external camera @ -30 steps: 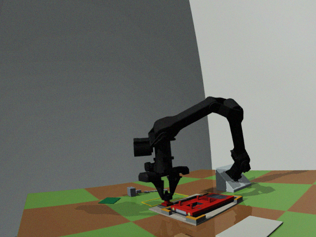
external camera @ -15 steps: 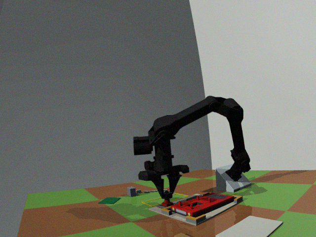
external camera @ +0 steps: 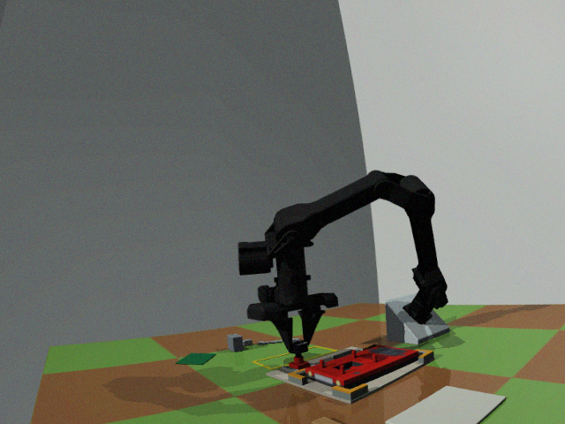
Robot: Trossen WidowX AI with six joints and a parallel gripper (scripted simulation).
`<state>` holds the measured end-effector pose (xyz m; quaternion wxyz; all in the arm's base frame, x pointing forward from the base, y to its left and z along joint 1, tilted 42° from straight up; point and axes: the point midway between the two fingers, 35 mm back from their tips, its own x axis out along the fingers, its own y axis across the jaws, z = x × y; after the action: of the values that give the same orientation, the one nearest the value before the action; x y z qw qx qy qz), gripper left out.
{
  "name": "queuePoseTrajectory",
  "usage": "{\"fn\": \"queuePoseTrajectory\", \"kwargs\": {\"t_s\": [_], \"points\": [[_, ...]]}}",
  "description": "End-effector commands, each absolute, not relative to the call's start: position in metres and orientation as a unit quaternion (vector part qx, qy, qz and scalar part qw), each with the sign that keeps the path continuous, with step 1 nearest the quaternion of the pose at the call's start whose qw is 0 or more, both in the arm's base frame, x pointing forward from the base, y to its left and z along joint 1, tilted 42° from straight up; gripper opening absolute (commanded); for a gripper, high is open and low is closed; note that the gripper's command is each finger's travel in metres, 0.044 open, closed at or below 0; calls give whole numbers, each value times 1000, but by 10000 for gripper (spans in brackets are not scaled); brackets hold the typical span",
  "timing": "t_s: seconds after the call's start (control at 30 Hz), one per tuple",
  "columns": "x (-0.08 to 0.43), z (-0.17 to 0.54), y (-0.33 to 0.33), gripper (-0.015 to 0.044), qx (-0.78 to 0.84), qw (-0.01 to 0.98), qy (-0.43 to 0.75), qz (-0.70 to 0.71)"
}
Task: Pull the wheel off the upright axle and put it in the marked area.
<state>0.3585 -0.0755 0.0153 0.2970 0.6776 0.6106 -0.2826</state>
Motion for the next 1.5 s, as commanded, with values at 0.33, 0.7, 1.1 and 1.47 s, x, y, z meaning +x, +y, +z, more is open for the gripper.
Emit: {"fn": "queuePoseTrajectory", "kwargs": {"t_s": [0.33, 0.7, 1.1, 1.47], "points": [[358, 21, -82, 0, 679, 300, 607, -282], [358, 24, -84, 0, 679, 300, 607, -283], [357, 26, -87, 0, 680, 300, 607, -283], [357, 29, -89, 0, 680, 300, 607, -283]]}}
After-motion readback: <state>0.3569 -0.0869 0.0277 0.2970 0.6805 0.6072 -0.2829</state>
